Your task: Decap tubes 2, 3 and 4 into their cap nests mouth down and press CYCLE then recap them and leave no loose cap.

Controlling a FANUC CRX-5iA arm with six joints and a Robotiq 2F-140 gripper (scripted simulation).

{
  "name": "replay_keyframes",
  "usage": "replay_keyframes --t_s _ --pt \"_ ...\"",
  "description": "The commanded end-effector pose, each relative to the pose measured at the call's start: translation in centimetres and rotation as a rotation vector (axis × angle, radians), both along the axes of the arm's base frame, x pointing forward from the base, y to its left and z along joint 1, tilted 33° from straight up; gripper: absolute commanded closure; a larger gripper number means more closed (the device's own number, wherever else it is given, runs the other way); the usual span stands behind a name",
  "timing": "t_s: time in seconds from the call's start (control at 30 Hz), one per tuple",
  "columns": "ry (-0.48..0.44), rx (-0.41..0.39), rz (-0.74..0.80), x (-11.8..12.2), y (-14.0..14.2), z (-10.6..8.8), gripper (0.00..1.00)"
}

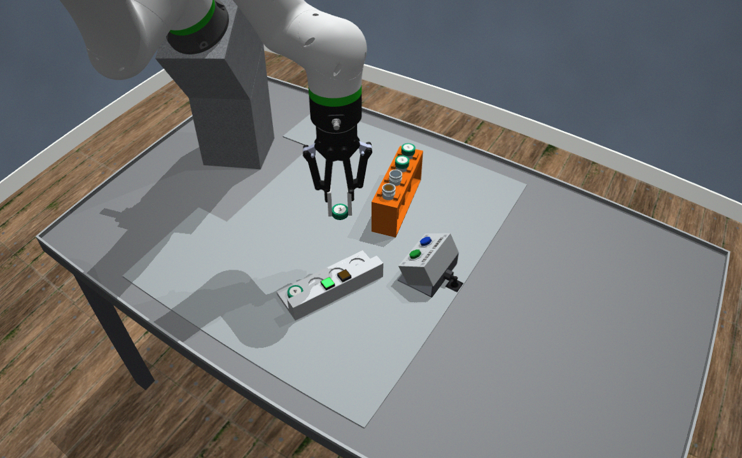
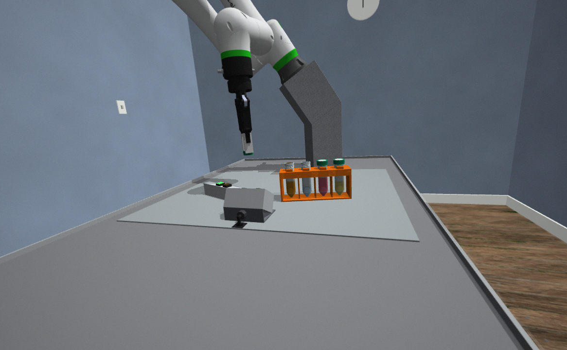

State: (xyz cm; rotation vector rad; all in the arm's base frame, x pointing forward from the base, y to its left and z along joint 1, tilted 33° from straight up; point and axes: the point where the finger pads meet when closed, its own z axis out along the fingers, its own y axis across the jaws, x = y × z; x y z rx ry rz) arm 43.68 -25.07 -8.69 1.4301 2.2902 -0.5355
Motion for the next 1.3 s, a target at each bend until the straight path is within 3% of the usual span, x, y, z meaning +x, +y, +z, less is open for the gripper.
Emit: replay_keyframes --t_s 0.0,0.83,1.0,1.27 --pt "-0.017 -0.019 -0.002 1.0 2.7 -1.6 1.00" --pt "-0.017 -0.019 -0.002 5.1 15.3 -8.8 1.00" --pt "-0.017 -0.019 -0.002 5.7 16.9 -9.7 1.00" --pt "-0.017 -0.019 -0.002 5.7 16.9 -9.7 1.00"
